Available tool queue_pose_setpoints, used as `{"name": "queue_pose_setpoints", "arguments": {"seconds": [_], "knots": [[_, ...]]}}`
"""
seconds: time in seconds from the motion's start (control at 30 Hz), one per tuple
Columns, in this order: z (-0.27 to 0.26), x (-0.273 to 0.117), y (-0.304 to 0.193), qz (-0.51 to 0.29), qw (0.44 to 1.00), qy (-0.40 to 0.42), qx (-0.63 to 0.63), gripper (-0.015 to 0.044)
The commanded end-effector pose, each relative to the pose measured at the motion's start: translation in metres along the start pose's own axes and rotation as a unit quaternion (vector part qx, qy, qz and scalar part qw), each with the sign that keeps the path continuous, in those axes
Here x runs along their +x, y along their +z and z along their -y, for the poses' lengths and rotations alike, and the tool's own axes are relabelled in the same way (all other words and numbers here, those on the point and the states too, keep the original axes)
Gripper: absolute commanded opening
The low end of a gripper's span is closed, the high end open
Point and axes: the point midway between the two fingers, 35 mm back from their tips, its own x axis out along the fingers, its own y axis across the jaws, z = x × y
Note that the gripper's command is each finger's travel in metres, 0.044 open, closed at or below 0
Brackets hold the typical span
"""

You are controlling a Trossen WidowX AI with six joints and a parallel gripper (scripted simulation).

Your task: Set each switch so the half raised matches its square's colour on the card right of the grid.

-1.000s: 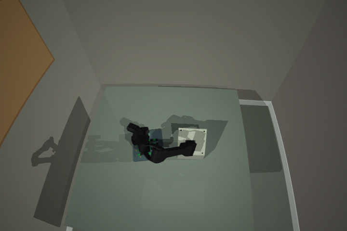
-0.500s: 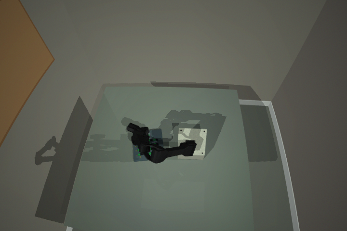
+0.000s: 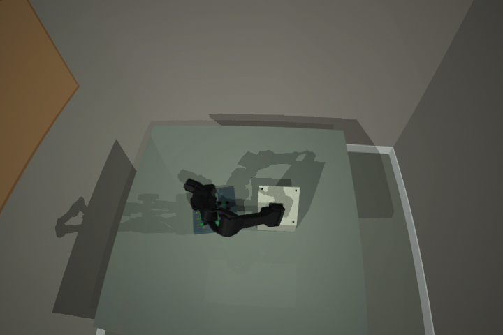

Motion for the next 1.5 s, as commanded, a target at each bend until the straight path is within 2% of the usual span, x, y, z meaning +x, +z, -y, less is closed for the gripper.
{"name": "queue_pose_setpoints", "arguments": {"seconds": [0.0,0.8,0.87,0.97,1.03,1.37,1.47], "knots": [[-0.001,0.001,0.001,0.002,1.0,0.003,0.001,0.0],[-0.001,0.004,0.0,0.002,1.0,0.003,0.001,0.0],[0.001,-0.007,0.001,-0.002,1.0,-0.001,0.0,0.0],[0.001,-0.05,0.003,-0.01,1.0,0.0,0.001,0.0],[0.0,-0.061,0.003,-0.012,1.0,0.001,0.001,0.0],[0.035,-0.061,0.022,-0.011,1.0,0.0,0.0,0.0],[0.035,-0.037,0.022,-0.02,1.0,0.001,0.0,0.0]]}}
